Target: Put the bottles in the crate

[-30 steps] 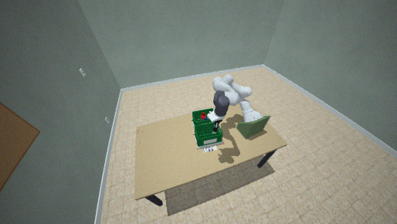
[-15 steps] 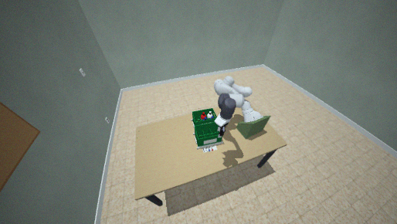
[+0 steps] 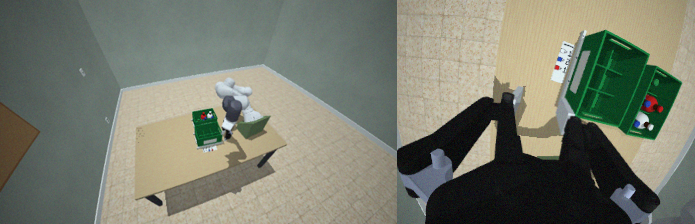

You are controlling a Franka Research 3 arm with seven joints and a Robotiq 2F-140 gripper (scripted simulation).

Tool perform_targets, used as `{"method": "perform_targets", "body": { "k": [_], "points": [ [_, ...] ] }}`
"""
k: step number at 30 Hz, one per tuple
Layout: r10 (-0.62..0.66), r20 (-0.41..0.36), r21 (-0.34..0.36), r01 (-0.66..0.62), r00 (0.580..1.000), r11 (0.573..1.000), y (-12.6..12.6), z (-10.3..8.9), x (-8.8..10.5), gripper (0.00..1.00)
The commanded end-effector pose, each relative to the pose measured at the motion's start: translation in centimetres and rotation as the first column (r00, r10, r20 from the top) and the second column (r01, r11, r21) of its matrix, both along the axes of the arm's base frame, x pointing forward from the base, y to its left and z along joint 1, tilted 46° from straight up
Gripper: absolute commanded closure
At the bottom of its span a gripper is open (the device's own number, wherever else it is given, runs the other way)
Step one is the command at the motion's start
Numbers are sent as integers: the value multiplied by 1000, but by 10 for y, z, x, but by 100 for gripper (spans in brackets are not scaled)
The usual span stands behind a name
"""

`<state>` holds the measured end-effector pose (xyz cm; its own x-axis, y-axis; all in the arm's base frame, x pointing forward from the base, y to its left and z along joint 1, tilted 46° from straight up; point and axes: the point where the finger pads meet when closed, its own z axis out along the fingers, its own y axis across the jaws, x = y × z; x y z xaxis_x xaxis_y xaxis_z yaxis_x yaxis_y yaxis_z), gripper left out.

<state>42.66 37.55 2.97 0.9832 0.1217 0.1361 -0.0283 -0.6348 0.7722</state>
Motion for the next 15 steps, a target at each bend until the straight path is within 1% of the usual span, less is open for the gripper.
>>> {"method": "perform_targets", "body": {
  "k": [1, 3, 4, 8, 10, 11, 15],
  "points": [
    [100, -119, -10, -102, 988, 995, 11, -12, -9, 62],
    [124, -148, -10, -126, 981, 992, 16, -18, -13, 62],
    [136, -162, -10, -139, 977, 990, 16, -18, -13, 62],
    [182, -219, 0, -187, 959, 982, 25, -31, -25, 62],
    [182, -219, 0, -187, 959, 982, 25, -31, -25, 62],
    [212, -255, 5, -218, 943, 976, 27, -35, -28, 62],
    [253, -305, 16, -261, 918, 965, 37, -48, -40, 62]
  ]
}}
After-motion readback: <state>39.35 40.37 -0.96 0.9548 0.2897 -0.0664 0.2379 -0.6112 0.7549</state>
